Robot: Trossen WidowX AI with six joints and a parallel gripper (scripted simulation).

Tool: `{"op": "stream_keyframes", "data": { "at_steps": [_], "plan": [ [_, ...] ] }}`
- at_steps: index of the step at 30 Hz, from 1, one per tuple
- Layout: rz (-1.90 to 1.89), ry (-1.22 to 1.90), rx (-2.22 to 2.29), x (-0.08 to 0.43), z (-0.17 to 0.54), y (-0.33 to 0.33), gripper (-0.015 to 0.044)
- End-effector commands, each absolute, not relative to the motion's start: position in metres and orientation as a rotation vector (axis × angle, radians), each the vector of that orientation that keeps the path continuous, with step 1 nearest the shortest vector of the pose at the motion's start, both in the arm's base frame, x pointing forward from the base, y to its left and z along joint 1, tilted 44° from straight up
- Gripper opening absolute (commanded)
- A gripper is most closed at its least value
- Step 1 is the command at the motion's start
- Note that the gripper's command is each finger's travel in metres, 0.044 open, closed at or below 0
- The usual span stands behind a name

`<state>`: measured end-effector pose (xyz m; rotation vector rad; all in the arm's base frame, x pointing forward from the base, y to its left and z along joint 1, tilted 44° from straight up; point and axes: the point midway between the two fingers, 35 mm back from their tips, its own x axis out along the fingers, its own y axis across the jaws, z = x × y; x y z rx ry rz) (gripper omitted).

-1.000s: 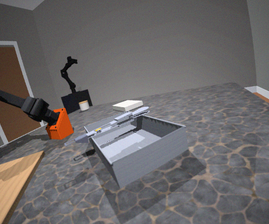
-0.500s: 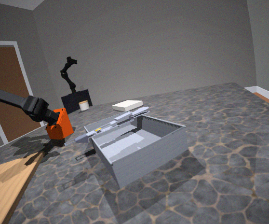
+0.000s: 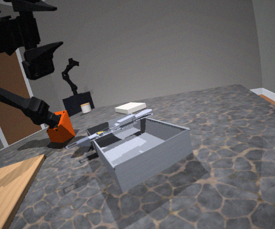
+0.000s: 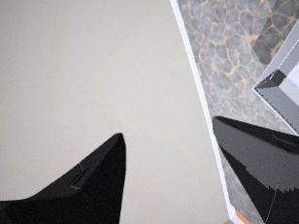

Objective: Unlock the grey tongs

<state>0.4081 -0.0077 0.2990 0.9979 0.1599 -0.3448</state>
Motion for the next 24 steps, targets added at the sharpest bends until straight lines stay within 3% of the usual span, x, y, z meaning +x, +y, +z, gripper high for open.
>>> {"op": "stream_keyframes", "data": {
  "at_steps": [1, 15, 24],
  "plan": [
    [-0.631, 0.229, 1.155, 0.409, 0.223, -0.009, 0.0260],
    [-1.222, 0.000, 1.201, 0.363, 0.093, -0.019, 0.0260],
    [-1.300, -0.274, 1.098, 0.332, 0.061, -0.024, 0.0260]
  ]
}}
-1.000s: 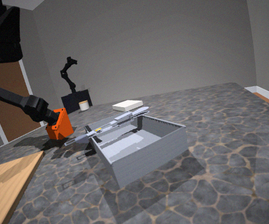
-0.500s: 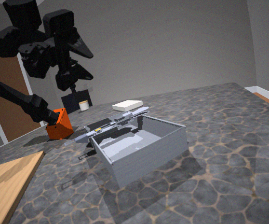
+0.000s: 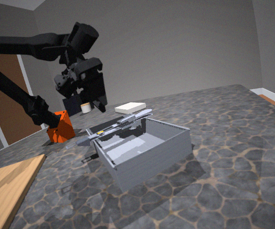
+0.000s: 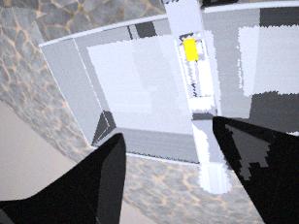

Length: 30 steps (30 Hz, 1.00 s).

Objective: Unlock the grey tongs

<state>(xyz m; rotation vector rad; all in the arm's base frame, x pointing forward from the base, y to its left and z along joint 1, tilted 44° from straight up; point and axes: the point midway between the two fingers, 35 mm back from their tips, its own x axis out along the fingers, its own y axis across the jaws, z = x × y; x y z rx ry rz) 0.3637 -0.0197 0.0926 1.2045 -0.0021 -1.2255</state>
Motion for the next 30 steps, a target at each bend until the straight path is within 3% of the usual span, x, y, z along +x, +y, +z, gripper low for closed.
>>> {"op": "stream_keyframes", "data": {
  "at_steps": [1, 30],
  "plan": [
    [-1.300, -0.274, 1.098, 0.332, 0.061, -0.024, 0.0260],
    [-1.303, -0.271, 1.101, 0.346, 0.054, -0.026, 0.0260]
  ]
}}
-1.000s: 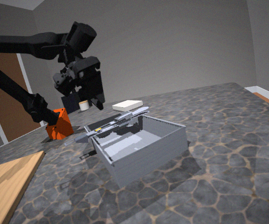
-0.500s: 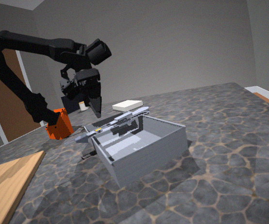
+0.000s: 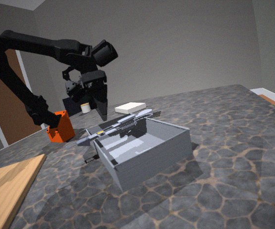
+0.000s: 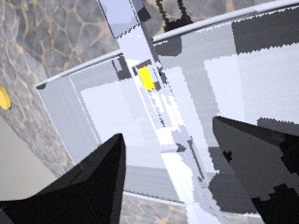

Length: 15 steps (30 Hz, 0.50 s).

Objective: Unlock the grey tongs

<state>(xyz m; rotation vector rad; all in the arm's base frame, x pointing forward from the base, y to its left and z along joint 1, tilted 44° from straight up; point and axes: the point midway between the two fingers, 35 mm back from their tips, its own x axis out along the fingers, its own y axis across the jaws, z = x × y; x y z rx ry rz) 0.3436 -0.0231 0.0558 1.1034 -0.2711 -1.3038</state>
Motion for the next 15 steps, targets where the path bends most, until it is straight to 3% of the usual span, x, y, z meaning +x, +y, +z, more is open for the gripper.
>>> {"op": "stream_keyframes", "data": {
  "at_steps": [1, 15],
  "plan": [
    [-1.303, -0.270, 1.101, 0.347, 0.053, -0.027, 0.0260],
    [-1.308, -0.265, 1.106, 0.355, 0.042, -0.046, 0.0260]
  ]
}}
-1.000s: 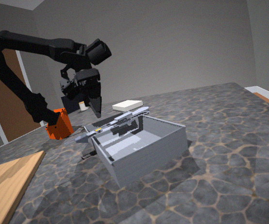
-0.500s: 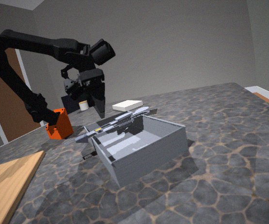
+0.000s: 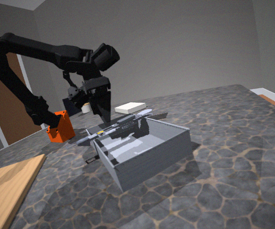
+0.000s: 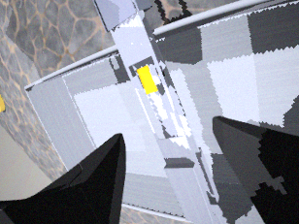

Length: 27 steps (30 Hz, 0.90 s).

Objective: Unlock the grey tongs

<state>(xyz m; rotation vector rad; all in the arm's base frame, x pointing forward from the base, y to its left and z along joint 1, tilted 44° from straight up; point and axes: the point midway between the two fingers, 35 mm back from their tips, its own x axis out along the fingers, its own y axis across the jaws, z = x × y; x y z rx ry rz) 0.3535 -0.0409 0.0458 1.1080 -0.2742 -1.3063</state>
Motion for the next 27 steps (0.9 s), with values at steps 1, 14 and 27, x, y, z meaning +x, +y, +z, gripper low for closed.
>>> {"op": "stream_keyframes", "data": {
  "at_steps": [1, 14, 27],
  "plan": [
    [-1.308, -0.265, 1.106, 0.356, 0.041, -0.047, 0.0260],
    [-1.306, -0.266, 1.105, 0.362, 0.033, -0.066, 0.0260],
    [-1.300, -0.274, 1.099, 0.367, 0.028, -0.085, 0.0260]
  ]
}}
